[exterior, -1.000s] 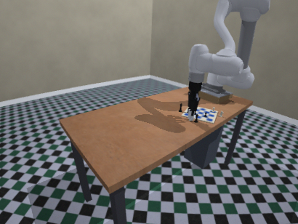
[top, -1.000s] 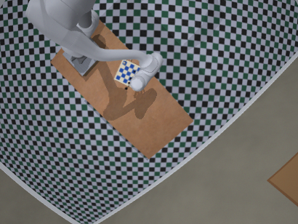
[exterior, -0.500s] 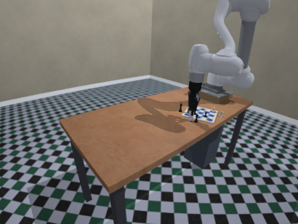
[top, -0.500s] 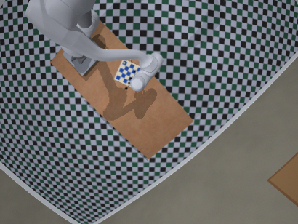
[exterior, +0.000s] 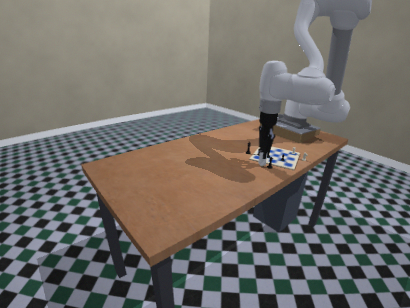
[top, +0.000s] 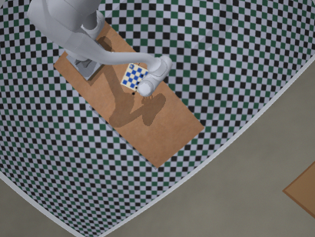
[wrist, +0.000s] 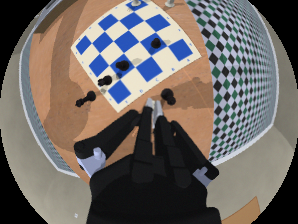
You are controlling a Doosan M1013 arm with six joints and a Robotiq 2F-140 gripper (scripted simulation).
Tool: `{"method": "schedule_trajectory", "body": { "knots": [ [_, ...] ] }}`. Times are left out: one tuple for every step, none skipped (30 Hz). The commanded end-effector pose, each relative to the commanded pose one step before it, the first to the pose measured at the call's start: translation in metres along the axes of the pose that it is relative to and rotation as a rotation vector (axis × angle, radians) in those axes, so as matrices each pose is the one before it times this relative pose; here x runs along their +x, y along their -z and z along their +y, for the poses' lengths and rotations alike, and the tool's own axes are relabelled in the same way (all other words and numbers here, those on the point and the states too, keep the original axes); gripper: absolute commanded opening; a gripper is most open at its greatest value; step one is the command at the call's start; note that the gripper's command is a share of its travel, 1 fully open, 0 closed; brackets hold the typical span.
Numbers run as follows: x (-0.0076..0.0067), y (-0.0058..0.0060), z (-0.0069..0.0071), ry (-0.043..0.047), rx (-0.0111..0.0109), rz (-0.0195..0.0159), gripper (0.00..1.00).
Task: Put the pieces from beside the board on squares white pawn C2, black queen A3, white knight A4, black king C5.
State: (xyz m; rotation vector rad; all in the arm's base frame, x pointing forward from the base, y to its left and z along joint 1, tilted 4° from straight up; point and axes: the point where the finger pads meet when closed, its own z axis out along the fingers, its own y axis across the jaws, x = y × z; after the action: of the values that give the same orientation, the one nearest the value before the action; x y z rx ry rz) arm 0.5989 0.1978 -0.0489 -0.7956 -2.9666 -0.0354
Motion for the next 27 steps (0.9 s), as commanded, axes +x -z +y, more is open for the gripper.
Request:
{"method": "schedule_trajectory", "body": {
  "knots": [
    [0.00006,0.00001,0.00004,0.00001,-0.00023,0.00011,0.00],
    [0.00000,0.00000,0.00000,0.00000,0.00000,0.00000,0.00],
    [0.00000,0.00000,0.00000,0.00000,0.00000,0.00000,0.00],
    [0.00000,0.00000,0.00000,0.00000,0.00000,0.00000,0.00],
    [0.00000,0.00000,0.00000,0.00000,0.00000,0.00000,0.00],
    [0.00000,0.00000,0.00000,0.00000,0.00000,0.00000,0.00],
    [0.00000,0.00000,0.00000,0.00000,0.00000,0.00000,0.00],
    [0.00000,0.00006,0.00000,0.00000,0.00000,0.00000,0.00],
    [0.00000,0.00040,0.00000,0.00000,0.00000,0.00000,0.00],
    [0.00000,0.00099,0.00000,0.00000,0.00000,0.00000,0.00],
    [0.00000,0.00176,0.00000,0.00000,0.00000,0.00000,0.00],
    [0.00000,0.00263,0.00000,0.00000,0.00000,0.00000,0.00],
    [0.00000,0.00356,0.00000,0.00000,0.00000,0.00000,0.00],
    [0.00000,0.00449,0.00000,0.00000,0.00000,0.00000,0.00],
    [0.00000,0.00536,0.00000,0.00000,0.00000,0.00000,0.00],
    [0.00000,0.00000,0.00000,0.00000,0.00000,0.00000,0.00],
    [0.00000,0.00000,0.00000,0.00000,0.00000,0.00000,0.00],
    [0.00000,0.00614,0.00000,0.00000,0.00000,0.00000,0.00],
    [0.00000,0.00681,0.00000,0.00000,0.00000,0.00000,0.00],
    [0.00000,0.00731,0.00000,0.00000,0.00000,0.00000,0.00],
    [0.00000,0.00765,0.00000,0.00000,0.00000,0.00000,0.00],
    [0.00000,0.00778,0.00000,0.00000,0.00000,0.00000,0.00],
    [0.00000,0.00771,0.00000,0.00000,0.00000,0.00000,0.00],
    [0.00000,0.00741,0.00000,0.00000,0.00000,0.00000,0.00],
    [0.00000,0.00691,0.00000,0.00000,0.00000,0.00000,0.00],
    [0.00000,0.00619,0.00000,0.00000,0.00000,0.00000,0.00],
    [0.00000,0.00531,0.00000,0.00000,0.00000,0.00000,0.00]
  ]
}}
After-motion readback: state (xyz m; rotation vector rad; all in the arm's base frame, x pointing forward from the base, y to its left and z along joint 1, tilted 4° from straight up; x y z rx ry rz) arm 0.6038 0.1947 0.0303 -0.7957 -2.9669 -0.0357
